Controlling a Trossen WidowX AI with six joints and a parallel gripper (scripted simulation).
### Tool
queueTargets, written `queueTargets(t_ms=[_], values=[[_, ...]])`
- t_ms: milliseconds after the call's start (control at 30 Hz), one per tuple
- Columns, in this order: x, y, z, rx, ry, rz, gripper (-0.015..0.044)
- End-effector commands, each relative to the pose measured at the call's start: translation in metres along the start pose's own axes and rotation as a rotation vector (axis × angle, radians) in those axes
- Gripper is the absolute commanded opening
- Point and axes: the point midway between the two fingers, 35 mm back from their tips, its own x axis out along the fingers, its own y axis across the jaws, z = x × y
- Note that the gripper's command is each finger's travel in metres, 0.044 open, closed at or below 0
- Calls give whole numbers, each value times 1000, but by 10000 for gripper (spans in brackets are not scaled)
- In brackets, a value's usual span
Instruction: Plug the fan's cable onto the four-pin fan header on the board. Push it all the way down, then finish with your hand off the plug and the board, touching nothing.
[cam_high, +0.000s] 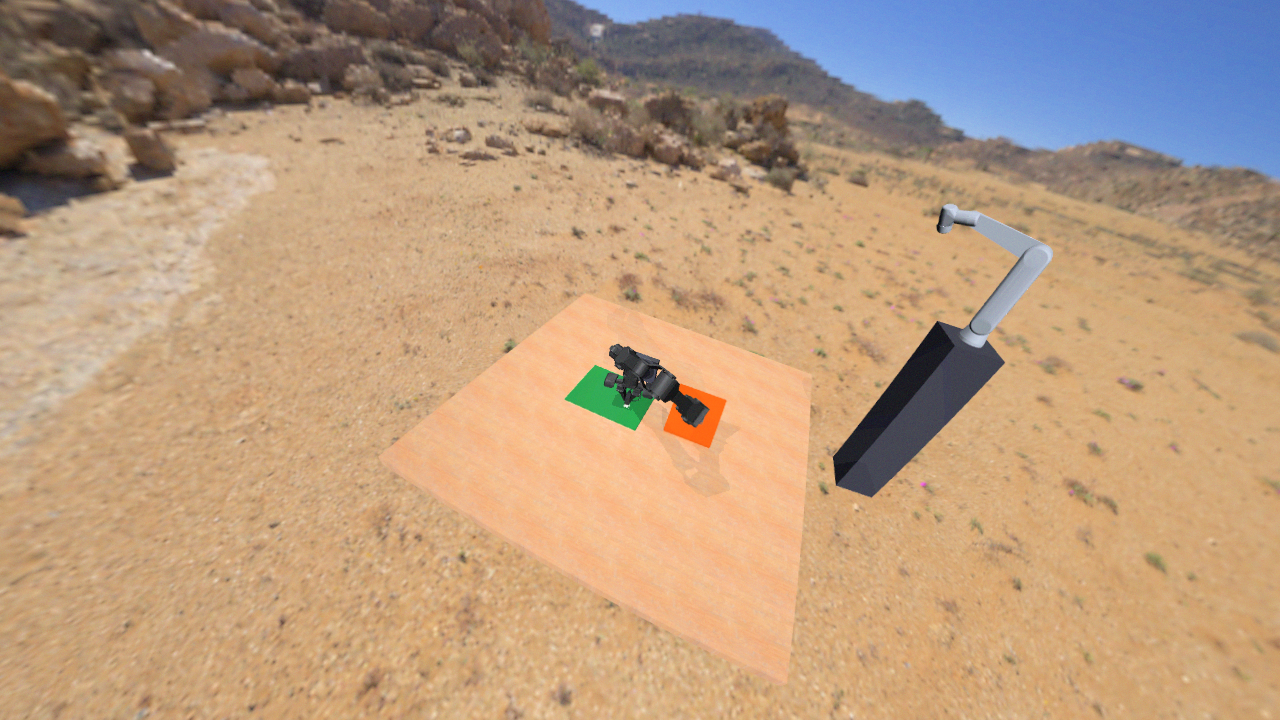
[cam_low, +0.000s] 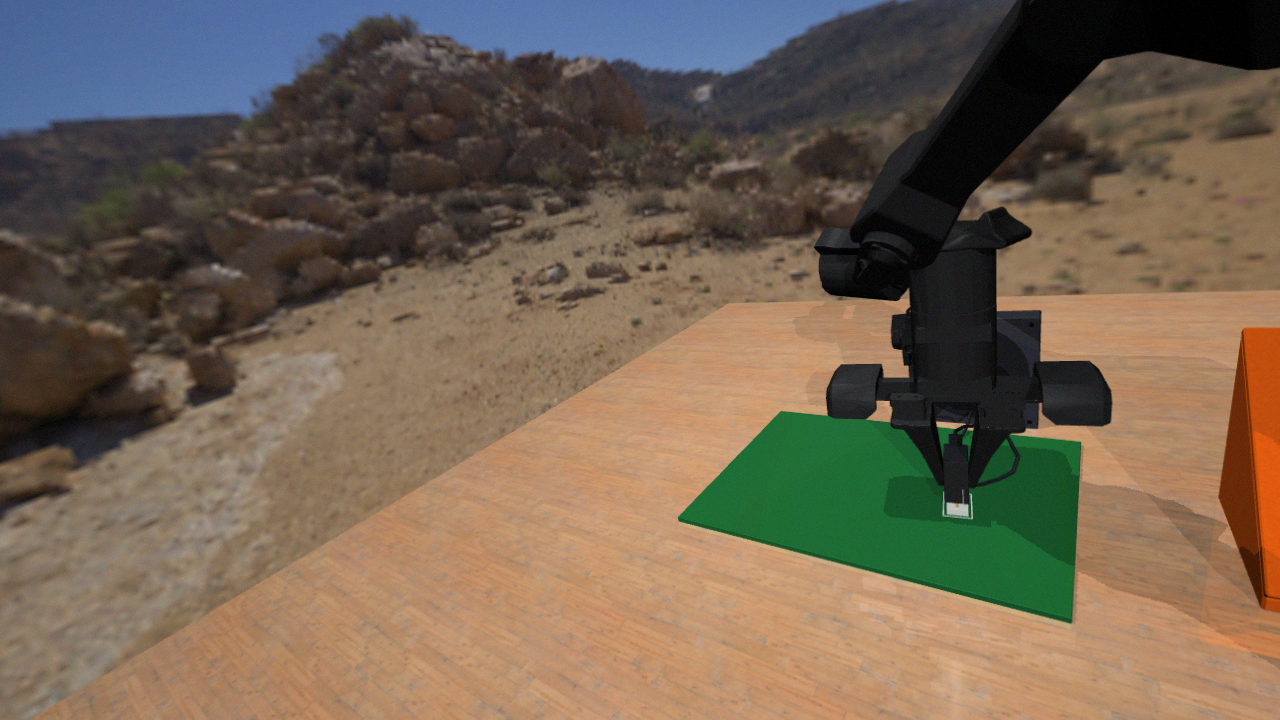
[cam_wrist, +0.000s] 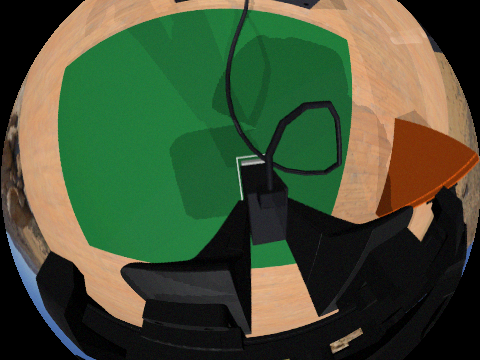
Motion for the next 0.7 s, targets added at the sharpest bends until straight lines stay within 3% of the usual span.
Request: queueTargets(t_ms=[0,300,633,667], values=[[4,0,-1,2,4,1,0],[9,0,-1,2,5,1,0],[6,0,0,0,0,1,260],[6,0,0,0,0,1,260]])
